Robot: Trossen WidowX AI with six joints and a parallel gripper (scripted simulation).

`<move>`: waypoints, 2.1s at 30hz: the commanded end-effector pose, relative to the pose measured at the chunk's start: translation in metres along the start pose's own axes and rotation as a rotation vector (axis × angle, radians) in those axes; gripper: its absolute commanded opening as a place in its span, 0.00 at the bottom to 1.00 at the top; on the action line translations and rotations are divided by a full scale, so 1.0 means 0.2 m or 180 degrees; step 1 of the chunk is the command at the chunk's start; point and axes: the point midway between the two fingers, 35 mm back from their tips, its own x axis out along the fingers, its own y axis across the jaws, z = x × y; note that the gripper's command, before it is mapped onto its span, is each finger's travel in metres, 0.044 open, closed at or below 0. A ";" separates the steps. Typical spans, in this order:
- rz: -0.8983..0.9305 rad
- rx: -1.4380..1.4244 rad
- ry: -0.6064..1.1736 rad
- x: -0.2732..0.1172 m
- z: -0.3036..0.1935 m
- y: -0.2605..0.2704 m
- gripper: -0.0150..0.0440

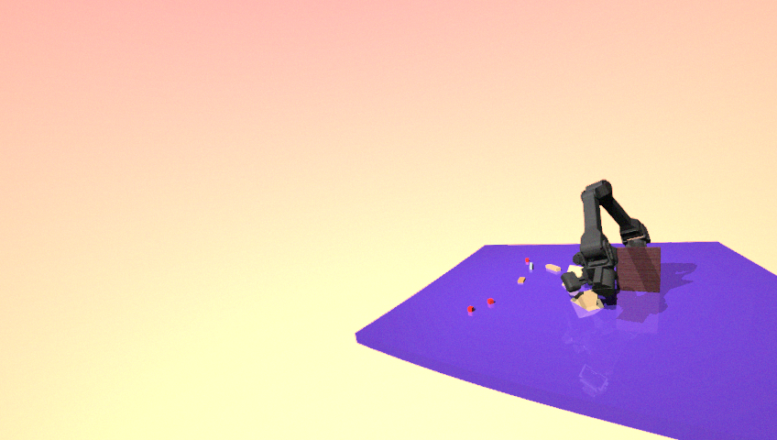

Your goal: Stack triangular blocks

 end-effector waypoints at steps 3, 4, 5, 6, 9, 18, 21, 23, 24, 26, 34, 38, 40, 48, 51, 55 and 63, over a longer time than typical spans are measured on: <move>0.0084 -0.0134 0.0011 -0.25 0.25 0.01 1.00; 0.0100 -0.0165 0.0010 -0.30 0.30 0.00 1.00; 0.0110 -0.0184 0.0009 -0.33 0.33 -0.01 1.00; 0.0113 -0.0191 0.0008 -0.34 0.34 -0.01 1.00; 0.0113 -0.0191 0.0008 -0.34 0.34 -0.01 1.00; -0.0659 -0.0373 0.1524 -0.11 0.30 -0.07 1.00; -0.0833 -0.0428 0.2432 -0.03 0.29 -0.09 1.00; -0.0831 -0.0417 0.3039 0.00 0.29 -0.09 1.00; -0.0793 -0.0394 0.3337 0.02 0.29 -0.08 1.00; -0.0642 -0.0313 0.3911 0.05 0.30 -0.07 1.00; 0.0039 0.0053 0.4993 0.14 0.39 -0.01 1.00; 0.0039 0.0053 0.4993 0.14 0.39 -0.01 1.00; 0.0039 0.0053 0.4993 0.14 0.39 -0.01 1.00; 0.0037 0.0053 0.4996 0.14 0.13 0.01 1.00; 0.0037 0.0051 0.4996 0.14 -0.03 0.01 1.00; 0.0036 0.0049 0.4995 0.14 -0.11 0.00 1.00; 0.0036 0.0049 0.4995 0.14 -0.11 0.00 1.00</move>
